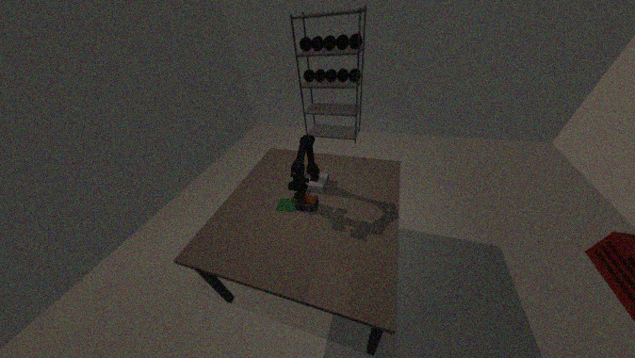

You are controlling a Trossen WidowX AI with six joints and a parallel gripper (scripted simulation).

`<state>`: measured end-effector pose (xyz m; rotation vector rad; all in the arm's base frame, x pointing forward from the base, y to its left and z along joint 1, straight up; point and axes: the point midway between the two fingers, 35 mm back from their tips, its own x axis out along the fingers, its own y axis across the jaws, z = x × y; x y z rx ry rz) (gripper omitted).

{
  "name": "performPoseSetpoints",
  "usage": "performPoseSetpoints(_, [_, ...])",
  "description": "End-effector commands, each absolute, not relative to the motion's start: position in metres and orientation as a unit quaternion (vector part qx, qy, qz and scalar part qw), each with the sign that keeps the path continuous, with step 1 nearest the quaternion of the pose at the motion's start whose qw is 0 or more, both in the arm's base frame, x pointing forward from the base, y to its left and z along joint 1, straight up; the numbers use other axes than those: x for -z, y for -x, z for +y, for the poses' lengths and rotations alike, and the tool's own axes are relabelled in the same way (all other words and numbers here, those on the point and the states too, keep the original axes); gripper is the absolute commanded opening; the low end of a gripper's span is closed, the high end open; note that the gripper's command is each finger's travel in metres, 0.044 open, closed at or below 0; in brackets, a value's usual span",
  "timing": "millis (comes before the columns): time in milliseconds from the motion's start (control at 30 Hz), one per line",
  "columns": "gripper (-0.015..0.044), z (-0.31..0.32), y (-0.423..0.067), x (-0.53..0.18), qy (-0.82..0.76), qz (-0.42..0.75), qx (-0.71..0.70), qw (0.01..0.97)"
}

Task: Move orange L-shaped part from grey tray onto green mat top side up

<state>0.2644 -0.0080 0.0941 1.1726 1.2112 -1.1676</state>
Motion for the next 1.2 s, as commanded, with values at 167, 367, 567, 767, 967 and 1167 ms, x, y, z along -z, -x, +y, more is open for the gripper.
performPoseSetpoints(167, [0.0, -0.007, -0.265, -0.11, -0.493, 0.503, 0.484, 0.519])
performPoseSetpoints(367, [0.0, -0.007, -0.264, -0.119, -0.493, 0.503, 0.484, 0.519])
performPoseSetpoints(567, [0.0, -0.007, -0.264, -0.129, -0.493, 0.503, 0.484, 0.519])
performPoseSetpoints(767, [0.0, -0.007, -0.264, -0.13, -0.493, 0.503, 0.484, 0.519])
performPoseSetpoints(967, [0.0, -0.013, -0.264, -0.131, -0.493, 0.503, 0.484, 0.519])
performPoseSetpoints(1167, [0.0, -0.036, -0.264, -0.13, -0.492, 0.502, 0.485, 0.52])
